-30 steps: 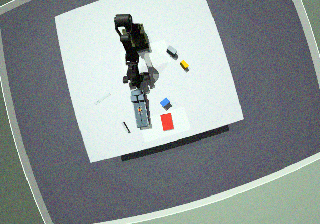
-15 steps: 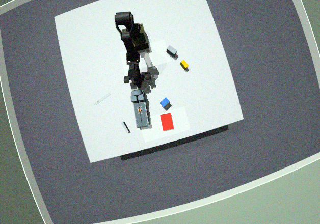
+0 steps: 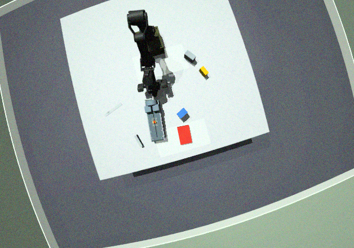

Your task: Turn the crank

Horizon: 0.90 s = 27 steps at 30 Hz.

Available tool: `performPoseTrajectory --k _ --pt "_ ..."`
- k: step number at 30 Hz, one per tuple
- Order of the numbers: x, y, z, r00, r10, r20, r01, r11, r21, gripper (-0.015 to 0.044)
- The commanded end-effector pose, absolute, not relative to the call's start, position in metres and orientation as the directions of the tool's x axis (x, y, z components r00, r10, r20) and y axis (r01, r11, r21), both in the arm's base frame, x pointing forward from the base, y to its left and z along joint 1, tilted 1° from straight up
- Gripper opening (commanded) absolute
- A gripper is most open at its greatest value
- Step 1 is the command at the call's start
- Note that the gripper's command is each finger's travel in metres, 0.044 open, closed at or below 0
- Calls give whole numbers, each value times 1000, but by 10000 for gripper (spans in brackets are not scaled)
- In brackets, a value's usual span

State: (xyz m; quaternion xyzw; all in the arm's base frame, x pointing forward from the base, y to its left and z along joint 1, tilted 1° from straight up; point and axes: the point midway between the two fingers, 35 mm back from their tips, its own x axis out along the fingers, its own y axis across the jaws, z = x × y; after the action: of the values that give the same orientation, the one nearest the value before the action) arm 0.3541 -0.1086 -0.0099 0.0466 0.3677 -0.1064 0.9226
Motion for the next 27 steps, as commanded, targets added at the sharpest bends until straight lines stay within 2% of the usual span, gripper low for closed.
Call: performPoseTrajectory --k 1,27 --pt "354 -106 -4 711 -160 -685 229 973 11 0" --pt "354 -107 -2 711 -160 -685 229 973 11 0"
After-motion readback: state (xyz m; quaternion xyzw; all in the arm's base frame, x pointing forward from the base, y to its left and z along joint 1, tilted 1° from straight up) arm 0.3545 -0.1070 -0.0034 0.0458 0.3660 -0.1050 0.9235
